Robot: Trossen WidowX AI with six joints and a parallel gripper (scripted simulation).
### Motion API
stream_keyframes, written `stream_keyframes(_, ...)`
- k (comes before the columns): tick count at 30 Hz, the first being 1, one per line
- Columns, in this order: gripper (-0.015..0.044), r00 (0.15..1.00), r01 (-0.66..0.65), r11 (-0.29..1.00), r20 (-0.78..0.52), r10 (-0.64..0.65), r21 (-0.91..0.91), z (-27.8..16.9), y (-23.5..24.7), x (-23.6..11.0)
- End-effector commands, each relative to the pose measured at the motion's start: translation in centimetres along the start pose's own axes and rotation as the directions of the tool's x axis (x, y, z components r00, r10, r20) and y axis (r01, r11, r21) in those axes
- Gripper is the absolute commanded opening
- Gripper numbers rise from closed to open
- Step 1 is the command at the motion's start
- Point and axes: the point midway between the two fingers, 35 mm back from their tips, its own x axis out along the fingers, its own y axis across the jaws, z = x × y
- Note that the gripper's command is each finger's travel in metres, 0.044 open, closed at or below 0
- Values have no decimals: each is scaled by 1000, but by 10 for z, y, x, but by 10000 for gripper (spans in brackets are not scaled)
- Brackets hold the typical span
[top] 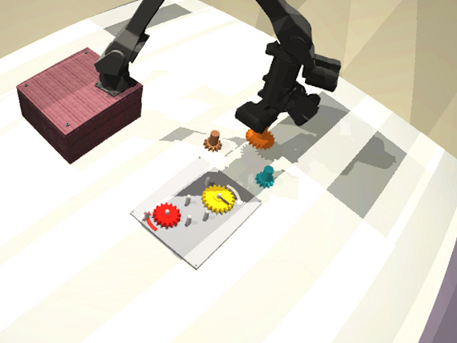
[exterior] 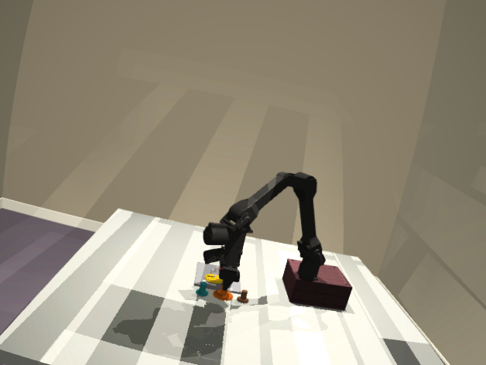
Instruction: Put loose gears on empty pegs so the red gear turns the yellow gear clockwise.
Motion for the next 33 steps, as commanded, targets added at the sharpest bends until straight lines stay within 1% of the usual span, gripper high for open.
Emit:
stream_keyframes(1,0,1000,-3,1000,9,3,3,4,1,-12)
stream_keyframes(33,0,1000,-4,1000,9,4,5,3,-2,-104)
